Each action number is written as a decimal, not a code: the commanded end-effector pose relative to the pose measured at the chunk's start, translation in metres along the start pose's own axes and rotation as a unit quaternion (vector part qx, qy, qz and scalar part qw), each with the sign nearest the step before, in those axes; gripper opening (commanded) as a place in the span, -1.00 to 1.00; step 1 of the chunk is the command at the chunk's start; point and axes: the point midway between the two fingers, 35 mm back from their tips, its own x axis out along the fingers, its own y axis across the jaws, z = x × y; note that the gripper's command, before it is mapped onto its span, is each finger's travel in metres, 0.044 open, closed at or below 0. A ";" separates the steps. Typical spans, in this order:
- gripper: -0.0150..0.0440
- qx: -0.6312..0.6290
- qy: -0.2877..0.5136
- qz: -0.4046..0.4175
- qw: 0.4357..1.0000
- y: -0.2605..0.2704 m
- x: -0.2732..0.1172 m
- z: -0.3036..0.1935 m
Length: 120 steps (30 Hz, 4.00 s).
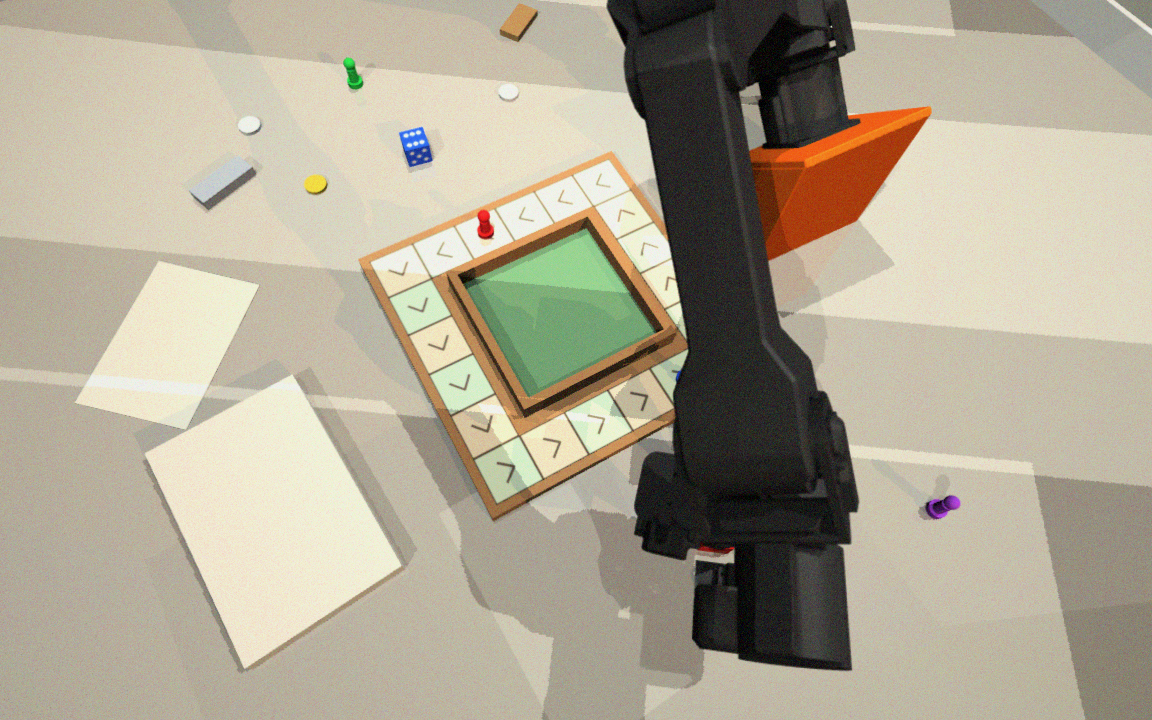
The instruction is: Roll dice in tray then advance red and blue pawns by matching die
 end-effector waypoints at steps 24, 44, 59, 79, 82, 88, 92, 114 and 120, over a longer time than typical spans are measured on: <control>-0.49 -0.022 -0.009 0.010 1.000 0.006 -0.010 0.002; -0.49 -0.003 0.000 0.001 1.000 0.009 -0.113 -0.007; -0.49 -0.172 0.002 0.004 0.985 -0.011 -0.115 0.029; -0.49 -0.449 0.000 0.007 0.893 -0.055 -0.111 0.084; -0.49 -0.488 0.000 0.007 0.873 -0.063 -0.109 0.092; -0.49 -0.562 -0.001 0.007 0.827 -0.078 -0.105 0.105; -0.49 -0.608 -0.002 0.006 0.794 -0.089 -0.103 0.114; -0.49 -0.822 0.000 -0.002 0.569 -0.154 -0.083 0.148; -0.49 -0.867 0.002 -0.004 0.498 -0.172 -0.077 0.153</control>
